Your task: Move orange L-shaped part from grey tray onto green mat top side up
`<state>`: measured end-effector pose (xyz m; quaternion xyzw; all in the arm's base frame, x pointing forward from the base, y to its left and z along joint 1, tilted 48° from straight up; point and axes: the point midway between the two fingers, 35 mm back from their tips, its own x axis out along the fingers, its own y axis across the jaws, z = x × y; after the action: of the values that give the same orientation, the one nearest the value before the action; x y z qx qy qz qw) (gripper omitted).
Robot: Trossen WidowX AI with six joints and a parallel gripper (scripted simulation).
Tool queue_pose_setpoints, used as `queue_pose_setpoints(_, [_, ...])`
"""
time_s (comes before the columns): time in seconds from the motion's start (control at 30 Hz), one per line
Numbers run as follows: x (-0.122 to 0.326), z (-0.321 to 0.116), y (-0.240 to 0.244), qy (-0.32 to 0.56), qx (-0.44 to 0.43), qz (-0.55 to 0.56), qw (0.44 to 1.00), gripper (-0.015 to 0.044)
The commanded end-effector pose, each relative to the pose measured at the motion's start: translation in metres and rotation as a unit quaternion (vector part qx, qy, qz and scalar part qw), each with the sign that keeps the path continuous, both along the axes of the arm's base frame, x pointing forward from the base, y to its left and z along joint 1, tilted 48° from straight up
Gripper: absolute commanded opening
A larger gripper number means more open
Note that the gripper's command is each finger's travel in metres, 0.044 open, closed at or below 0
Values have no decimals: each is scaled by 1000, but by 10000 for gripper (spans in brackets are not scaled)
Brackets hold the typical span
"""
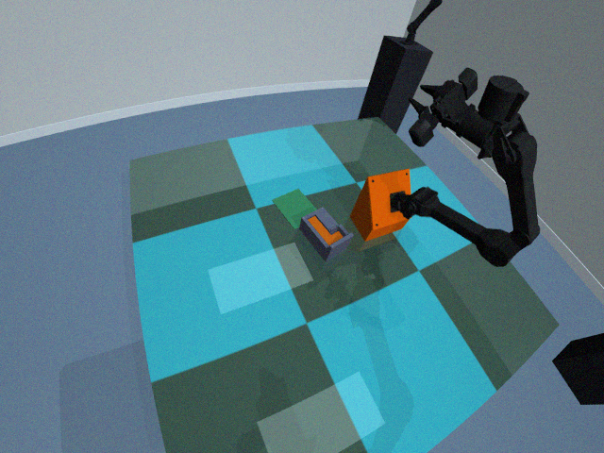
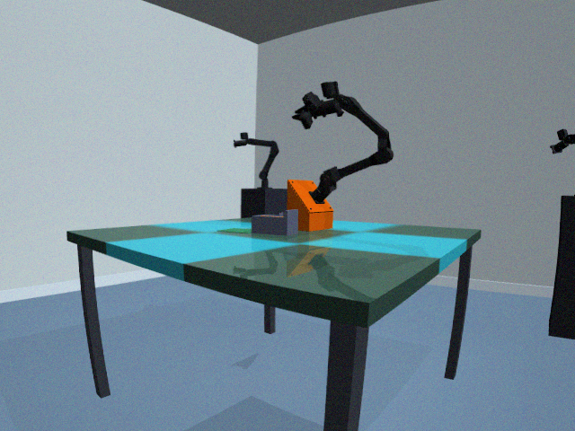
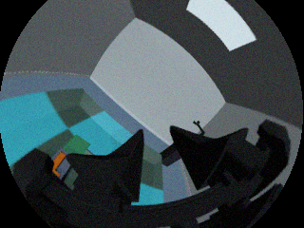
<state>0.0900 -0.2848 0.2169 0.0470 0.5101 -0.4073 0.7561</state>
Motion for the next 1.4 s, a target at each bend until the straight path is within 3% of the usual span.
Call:
queue_pose_setpoints(0.0, [56,-45,32,-5,107,130,986,180])
queue_pose_setpoints(0.13, [103,-83,82,-4,215,251,944,180])
queue_pose_setpoints(0.3, [142,-120,164,1,361,382,851,180])
queue_pose_setpoints(0.47, [154,-141,260,12,513,466,721,180])
queue_pose_setpoints(0.57, [152,-144,287,18,556,478,680,180])
queue_pose_setpoints(0.83, [153,-150,294,19,559,478,677,180])
queue_pose_setpoints(1.07, [151,-192,343,18,560,479,676,180])
queue_pose_setpoints(1.37, [151,-195,346,18,560,479,676,180])
